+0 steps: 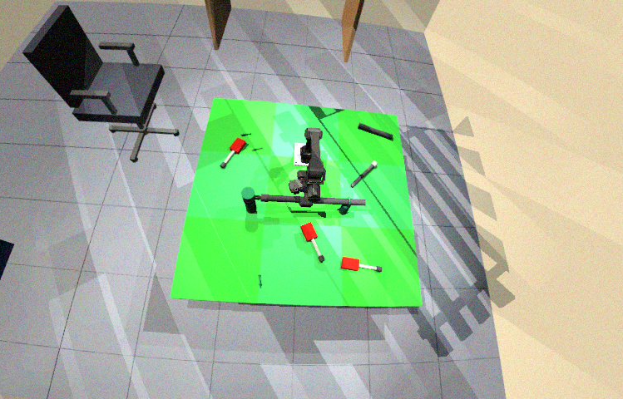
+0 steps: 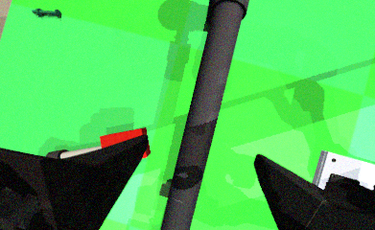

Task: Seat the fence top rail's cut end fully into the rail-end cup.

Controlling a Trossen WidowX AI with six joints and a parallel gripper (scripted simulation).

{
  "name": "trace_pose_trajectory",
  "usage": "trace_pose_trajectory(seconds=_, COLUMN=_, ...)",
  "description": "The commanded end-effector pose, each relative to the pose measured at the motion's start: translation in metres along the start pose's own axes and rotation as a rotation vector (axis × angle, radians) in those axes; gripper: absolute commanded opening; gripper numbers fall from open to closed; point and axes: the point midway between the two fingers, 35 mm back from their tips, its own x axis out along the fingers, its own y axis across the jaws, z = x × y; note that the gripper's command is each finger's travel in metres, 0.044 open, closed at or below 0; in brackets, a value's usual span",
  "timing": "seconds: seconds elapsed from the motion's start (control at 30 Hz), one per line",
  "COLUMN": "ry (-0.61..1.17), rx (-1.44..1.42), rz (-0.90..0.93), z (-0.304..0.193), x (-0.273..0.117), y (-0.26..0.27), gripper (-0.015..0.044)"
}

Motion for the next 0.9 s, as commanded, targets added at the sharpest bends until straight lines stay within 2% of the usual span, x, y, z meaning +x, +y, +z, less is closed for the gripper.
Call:
trace_pose_trajectory(seconds=0.0, ry=-0.005, rx=-0.013, rz=-0.005, z=0.0001, x=-0.0034, y=-0.0004, gripper=0.044)
trace_pose_trajectory(seconds=0.87, ry=-0.005, rx=-0.013, rz=-0.005, z=0.0001, x=-0.0034, y=-0.0004, gripper=0.044)
